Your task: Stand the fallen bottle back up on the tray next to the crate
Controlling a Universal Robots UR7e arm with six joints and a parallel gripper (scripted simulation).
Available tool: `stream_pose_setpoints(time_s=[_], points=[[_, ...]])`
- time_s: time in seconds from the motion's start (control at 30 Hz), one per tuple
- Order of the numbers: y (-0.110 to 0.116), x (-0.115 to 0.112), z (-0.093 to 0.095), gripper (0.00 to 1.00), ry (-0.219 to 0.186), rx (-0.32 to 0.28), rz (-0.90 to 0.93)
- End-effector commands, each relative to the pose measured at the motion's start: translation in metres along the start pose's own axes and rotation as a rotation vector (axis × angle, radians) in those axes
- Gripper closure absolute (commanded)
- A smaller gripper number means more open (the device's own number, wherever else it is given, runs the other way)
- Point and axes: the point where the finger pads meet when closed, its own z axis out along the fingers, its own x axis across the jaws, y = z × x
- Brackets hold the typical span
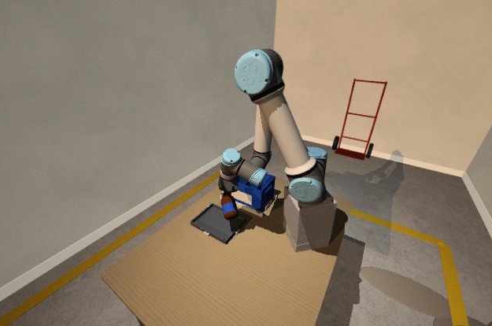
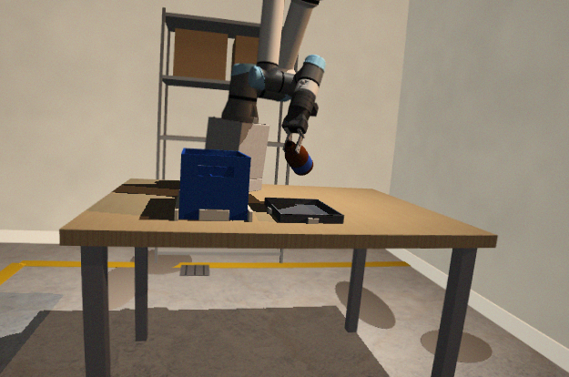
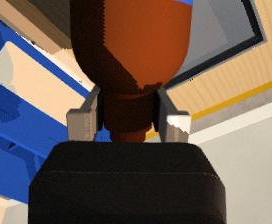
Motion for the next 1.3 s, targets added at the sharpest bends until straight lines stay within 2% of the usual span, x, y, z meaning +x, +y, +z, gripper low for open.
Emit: stream_pose_setpoints(time_s=[0.0, 0.8, 1.27], points=[[0.0004, 0.0003, -0.0002, 1.0, 0.001, -0.001, 0.001], [0.0004, 0.0003, -0.0001, 1.0, 0.001, -0.004, 0.0], [0.0002, 0.0006, 0.001, 1.0, -0.002, -0.063, -0.002]])
